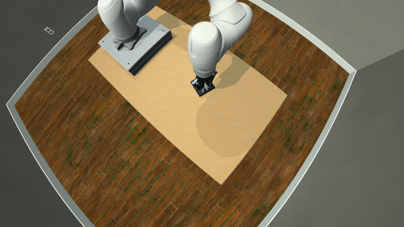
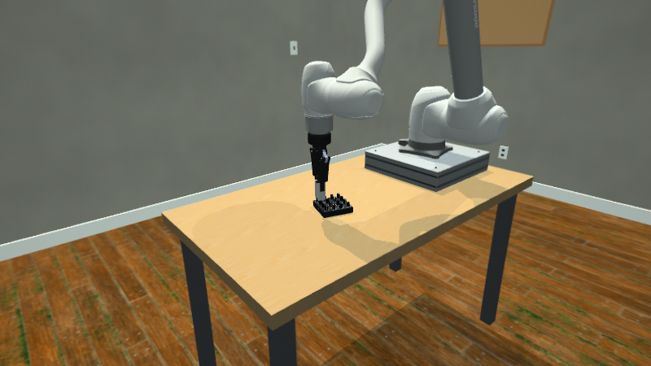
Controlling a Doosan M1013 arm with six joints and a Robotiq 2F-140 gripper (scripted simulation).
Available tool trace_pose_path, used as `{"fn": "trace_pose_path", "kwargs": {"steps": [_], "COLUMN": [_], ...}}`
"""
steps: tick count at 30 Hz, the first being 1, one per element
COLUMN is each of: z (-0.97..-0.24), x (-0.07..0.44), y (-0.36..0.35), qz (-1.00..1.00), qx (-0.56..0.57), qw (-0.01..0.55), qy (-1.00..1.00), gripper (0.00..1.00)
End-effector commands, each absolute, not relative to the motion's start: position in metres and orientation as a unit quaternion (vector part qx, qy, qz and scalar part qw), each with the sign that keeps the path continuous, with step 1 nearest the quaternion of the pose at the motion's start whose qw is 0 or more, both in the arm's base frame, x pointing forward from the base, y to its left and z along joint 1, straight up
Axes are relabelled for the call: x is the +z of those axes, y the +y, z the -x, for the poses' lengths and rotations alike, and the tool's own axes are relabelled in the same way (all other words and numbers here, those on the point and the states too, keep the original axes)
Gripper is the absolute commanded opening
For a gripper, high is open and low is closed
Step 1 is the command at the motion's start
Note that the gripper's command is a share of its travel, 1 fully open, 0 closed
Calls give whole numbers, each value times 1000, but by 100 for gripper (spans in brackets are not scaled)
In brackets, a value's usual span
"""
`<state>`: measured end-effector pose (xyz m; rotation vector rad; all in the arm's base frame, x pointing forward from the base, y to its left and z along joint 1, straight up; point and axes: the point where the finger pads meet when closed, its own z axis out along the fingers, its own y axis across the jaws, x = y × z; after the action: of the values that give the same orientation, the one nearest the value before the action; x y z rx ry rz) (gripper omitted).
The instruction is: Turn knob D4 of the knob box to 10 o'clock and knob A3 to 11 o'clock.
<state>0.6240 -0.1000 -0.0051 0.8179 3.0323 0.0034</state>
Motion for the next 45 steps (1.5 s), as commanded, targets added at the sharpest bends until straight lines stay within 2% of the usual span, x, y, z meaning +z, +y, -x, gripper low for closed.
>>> {"fn": "trace_pose_path", "kwargs": {"steps": [1,45], "z": [-624,-624], "x": [-5,-18], "y": [-100,-100], "qz": [-260,-260], "qx": [1,1], "qw": [1,1], "qy": [965,965], "gripper": [12,12]}}
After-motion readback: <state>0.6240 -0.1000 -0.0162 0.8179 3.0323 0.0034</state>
